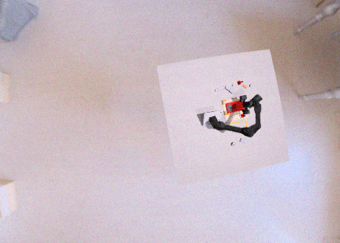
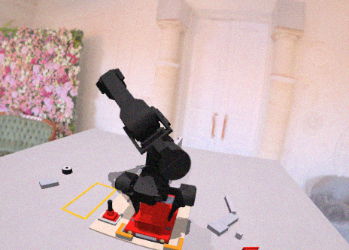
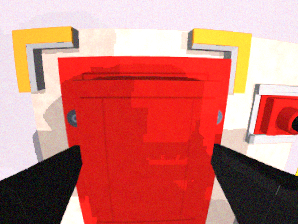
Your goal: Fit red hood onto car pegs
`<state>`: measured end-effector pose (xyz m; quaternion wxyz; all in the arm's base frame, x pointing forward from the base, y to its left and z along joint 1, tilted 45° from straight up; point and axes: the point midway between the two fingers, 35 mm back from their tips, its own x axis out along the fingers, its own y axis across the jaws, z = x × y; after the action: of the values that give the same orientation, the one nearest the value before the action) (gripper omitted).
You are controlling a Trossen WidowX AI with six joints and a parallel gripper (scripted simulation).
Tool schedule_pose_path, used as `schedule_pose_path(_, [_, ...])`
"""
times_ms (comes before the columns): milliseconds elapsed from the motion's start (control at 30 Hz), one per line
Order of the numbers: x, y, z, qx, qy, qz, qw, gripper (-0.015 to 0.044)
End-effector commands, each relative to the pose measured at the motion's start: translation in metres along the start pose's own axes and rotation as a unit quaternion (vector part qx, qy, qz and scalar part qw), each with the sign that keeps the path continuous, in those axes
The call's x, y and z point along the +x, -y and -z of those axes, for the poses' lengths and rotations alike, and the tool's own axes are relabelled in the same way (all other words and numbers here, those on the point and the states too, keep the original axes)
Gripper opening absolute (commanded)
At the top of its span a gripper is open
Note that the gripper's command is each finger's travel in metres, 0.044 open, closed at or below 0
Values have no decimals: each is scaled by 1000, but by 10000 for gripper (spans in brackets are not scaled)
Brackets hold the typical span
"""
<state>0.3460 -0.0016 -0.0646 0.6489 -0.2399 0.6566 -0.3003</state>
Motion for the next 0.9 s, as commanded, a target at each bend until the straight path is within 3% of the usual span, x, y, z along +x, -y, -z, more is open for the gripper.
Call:
schedule_pose_path(0, [0,0,0,0,0,0,1000,440])
schedule_pose_path(167, [-18,-1,-3,0,-4,-1,1000,440])
schedule_pose_path(400, [-72,-1,-4,0,-18,-1,1000,440])
schedule_pose_path(867, [-74,0,-4,0,-18,-1,1000,440])
